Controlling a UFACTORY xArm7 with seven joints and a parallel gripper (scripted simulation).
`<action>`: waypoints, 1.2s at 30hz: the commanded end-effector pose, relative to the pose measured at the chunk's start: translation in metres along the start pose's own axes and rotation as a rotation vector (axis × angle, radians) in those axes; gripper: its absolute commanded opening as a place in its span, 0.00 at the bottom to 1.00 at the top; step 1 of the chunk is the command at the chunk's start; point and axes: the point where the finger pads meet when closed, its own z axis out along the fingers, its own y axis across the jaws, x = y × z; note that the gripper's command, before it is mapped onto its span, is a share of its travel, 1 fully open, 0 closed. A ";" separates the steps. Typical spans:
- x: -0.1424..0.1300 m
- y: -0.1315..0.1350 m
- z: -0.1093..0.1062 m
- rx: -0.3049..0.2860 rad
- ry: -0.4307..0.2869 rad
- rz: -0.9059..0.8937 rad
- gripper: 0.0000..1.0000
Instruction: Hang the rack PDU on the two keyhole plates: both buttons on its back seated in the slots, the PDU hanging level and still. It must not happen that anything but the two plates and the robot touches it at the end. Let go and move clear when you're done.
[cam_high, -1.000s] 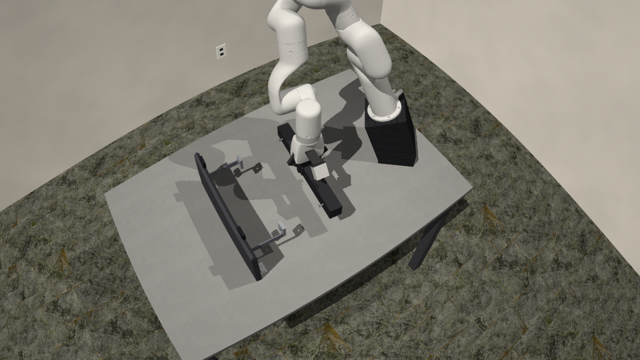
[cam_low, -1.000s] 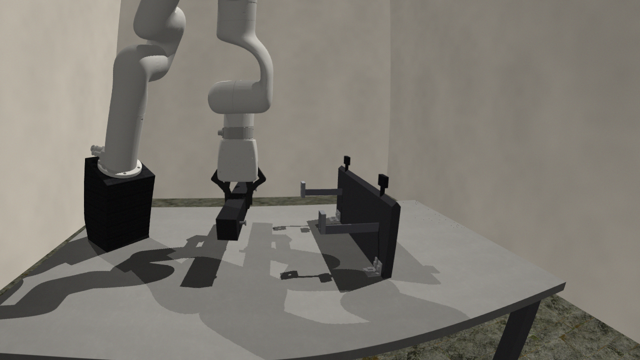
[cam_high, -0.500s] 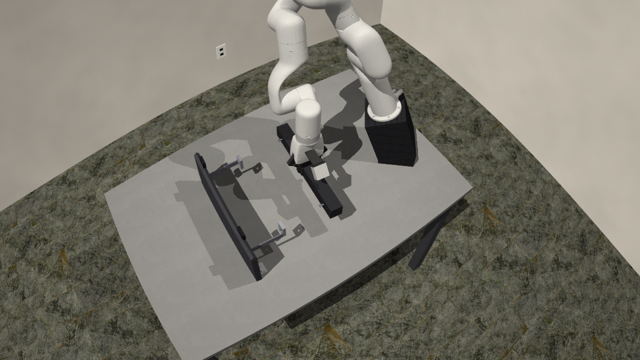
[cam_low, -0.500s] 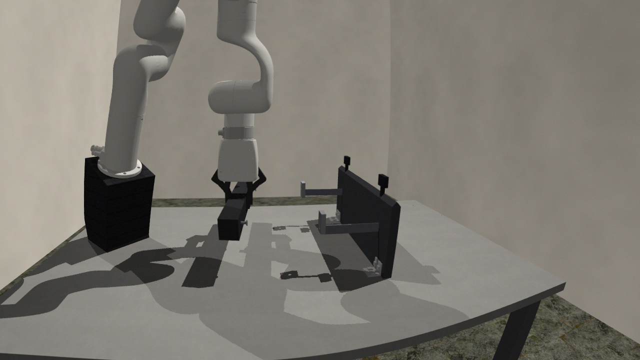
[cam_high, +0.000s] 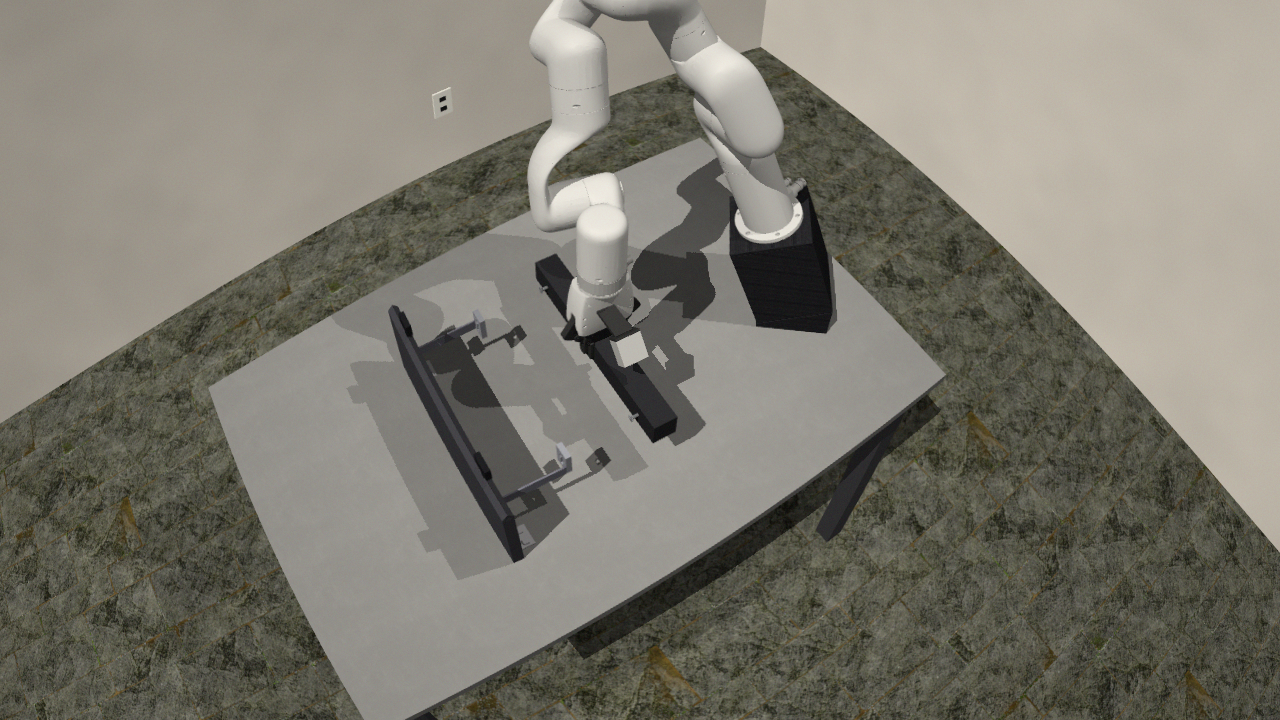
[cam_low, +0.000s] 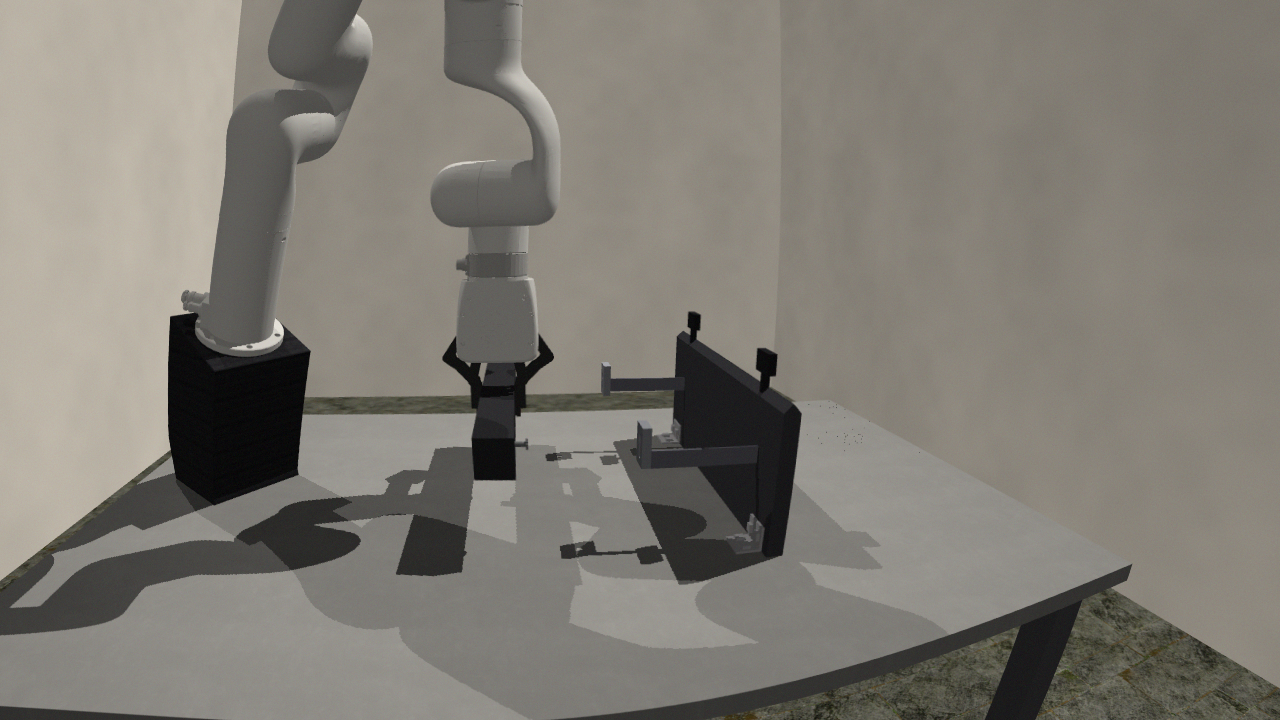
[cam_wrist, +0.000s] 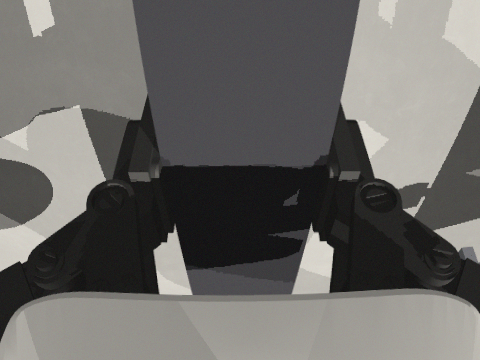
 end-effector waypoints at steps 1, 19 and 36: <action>0.001 0.013 0.000 0.005 0.000 -0.003 0.00; 0.007 0.093 0.001 0.005 0.000 -0.003 0.00; 0.008 0.111 0.001 0.005 0.000 -0.003 0.00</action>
